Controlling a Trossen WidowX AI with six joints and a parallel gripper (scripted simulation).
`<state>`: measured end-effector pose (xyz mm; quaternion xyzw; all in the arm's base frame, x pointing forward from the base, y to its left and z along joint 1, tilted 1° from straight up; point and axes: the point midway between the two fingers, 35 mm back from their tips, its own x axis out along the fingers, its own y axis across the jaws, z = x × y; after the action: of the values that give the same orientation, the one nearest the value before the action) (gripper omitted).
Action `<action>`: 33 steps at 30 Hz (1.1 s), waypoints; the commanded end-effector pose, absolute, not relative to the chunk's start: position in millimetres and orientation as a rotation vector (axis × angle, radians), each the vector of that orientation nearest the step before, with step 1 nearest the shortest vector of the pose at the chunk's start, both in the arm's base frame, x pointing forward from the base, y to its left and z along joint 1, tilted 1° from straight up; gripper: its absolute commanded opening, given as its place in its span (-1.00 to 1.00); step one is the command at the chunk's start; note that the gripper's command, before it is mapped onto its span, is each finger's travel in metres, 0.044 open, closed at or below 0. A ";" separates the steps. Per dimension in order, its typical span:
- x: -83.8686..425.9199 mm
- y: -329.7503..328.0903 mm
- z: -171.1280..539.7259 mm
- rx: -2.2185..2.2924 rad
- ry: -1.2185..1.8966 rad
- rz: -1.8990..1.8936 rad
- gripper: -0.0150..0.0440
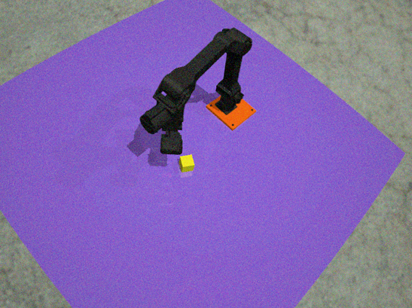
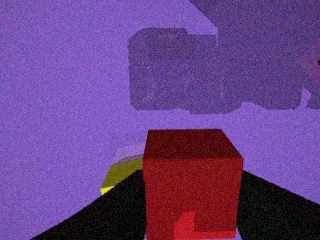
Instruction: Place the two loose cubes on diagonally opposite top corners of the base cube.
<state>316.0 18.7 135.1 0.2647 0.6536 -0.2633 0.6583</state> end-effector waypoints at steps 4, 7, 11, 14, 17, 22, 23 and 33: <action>303.2 39.1 129.4 0.353 1.534 -0.340 -0.14; 298.2 46.6 126.5 0.252 1.548 -0.240 -0.14; 291.1 56.3 122.6 0.118 1.559 -0.105 -0.14; 285.5 63.3 119.6 0.017 1.562 -0.004 -0.14; 279.7 70.1 116.7 -0.084 1.560 0.098 -0.14; 272.6 77.6 113.2 -0.202 1.552 0.216 -0.14; 272.6 77.6 113.2 -0.202 1.552 0.216 -0.14; 272.6 77.6 113.2 -0.202 1.552 0.216 -0.14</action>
<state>273.4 76.8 112.8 -0.0895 0.6992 0.0923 0.7032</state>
